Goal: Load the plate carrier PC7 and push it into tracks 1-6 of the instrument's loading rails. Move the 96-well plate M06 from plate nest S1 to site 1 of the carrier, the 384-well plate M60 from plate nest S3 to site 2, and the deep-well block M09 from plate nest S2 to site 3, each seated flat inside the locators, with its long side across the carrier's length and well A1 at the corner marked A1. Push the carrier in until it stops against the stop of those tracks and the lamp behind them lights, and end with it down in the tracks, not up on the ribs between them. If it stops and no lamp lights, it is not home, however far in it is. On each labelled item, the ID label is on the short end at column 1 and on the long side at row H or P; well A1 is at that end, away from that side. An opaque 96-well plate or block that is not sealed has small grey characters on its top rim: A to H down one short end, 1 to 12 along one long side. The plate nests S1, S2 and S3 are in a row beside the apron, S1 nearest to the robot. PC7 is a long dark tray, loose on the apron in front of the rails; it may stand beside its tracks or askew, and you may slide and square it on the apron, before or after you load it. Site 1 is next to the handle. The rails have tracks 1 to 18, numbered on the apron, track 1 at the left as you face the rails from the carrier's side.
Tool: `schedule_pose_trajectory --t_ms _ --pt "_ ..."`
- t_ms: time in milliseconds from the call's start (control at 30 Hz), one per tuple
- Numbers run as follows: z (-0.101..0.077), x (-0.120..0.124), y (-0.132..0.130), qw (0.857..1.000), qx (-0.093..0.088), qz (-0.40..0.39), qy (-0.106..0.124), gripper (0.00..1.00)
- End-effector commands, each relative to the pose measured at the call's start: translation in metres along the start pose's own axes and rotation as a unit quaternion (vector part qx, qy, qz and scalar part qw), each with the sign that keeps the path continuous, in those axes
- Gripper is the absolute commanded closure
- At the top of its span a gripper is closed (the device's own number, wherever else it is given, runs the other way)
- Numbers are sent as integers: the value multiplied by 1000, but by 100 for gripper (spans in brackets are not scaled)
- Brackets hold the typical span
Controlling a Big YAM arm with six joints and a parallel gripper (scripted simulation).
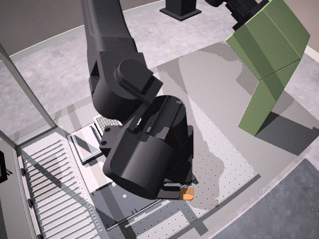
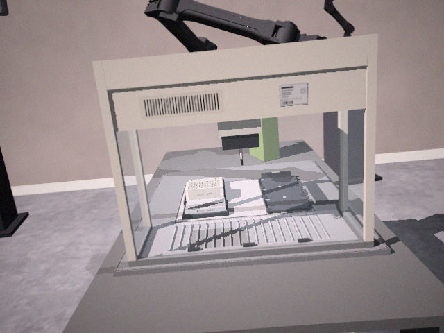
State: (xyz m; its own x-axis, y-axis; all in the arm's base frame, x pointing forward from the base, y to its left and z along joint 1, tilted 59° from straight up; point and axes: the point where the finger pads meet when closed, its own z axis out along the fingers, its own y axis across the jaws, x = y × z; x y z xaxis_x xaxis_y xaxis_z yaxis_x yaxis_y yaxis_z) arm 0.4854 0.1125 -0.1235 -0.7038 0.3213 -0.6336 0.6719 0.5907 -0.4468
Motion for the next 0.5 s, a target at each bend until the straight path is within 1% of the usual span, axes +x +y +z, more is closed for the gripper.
schedule_pose_trajectory --t_ms 0,33,133,200,267,300,367,433,467 --pt "0 -29 -11 999 -11 -39 -7 0" --pt "1 -31 -13 999 -11 -39 -7 0" --pt "6 -45 -26 997 -13 -75 -14 0" --pt "10 -55 -35 997 -12 -77 -14 0" --pt "10 -55 -35 997 -12 -77 -14 0" --pt "11 -58 -39 995 -14 -95 -19 0" --pt "16 -68 -50 993 -11 -115 -23 0" --pt "20 -76 -59 993 -11 -115 -23 0" --pt "21 -80 -64 991 -9 -131 -27 0"
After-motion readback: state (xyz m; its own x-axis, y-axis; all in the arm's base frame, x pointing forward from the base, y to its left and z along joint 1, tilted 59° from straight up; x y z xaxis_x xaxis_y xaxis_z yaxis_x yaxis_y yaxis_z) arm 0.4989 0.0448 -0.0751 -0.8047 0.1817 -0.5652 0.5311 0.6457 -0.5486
